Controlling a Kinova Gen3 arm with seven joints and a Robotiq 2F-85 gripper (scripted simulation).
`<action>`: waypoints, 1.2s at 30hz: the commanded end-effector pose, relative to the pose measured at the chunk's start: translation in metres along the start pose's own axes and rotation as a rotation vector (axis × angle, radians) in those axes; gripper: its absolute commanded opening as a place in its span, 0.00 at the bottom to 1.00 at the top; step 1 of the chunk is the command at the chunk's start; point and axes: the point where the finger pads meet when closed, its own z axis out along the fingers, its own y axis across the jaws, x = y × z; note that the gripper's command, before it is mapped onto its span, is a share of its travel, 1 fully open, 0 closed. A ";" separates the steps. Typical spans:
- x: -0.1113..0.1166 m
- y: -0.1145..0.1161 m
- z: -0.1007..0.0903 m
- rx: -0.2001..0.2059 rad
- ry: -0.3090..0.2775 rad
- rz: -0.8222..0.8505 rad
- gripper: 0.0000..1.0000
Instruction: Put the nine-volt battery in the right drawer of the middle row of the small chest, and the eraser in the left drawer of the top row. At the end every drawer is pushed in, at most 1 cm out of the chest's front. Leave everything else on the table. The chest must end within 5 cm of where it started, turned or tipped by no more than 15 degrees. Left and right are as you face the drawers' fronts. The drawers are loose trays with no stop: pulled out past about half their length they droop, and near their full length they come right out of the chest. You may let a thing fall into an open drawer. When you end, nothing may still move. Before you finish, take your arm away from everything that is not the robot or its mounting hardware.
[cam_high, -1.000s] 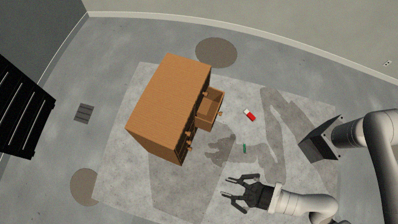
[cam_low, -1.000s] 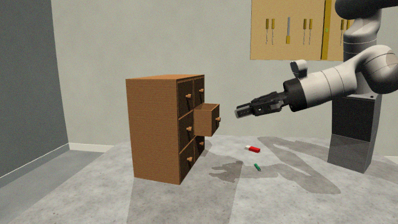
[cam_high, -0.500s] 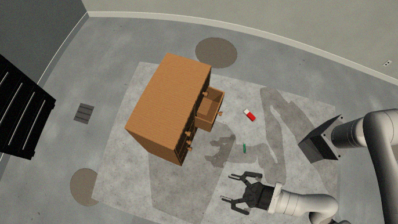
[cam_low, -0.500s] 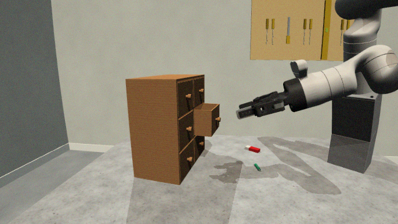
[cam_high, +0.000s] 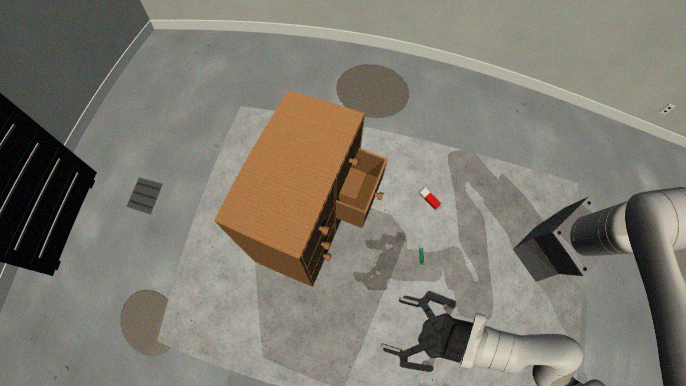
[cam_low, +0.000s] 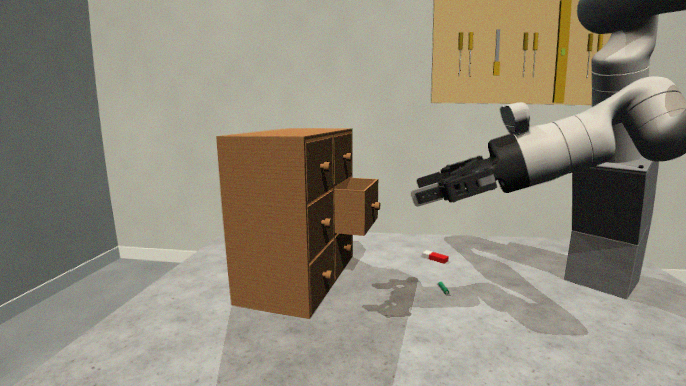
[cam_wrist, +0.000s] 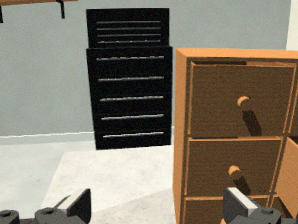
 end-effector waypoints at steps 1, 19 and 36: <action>0.001 0.000 0.000 -0.001 -0.003 0.002 1.00; 0.004 0.000 -0.002 -0.002 -0.111 0.002 1.00; 0.012 0.001 -0.004 -0.002 -0.387 0.003 1.00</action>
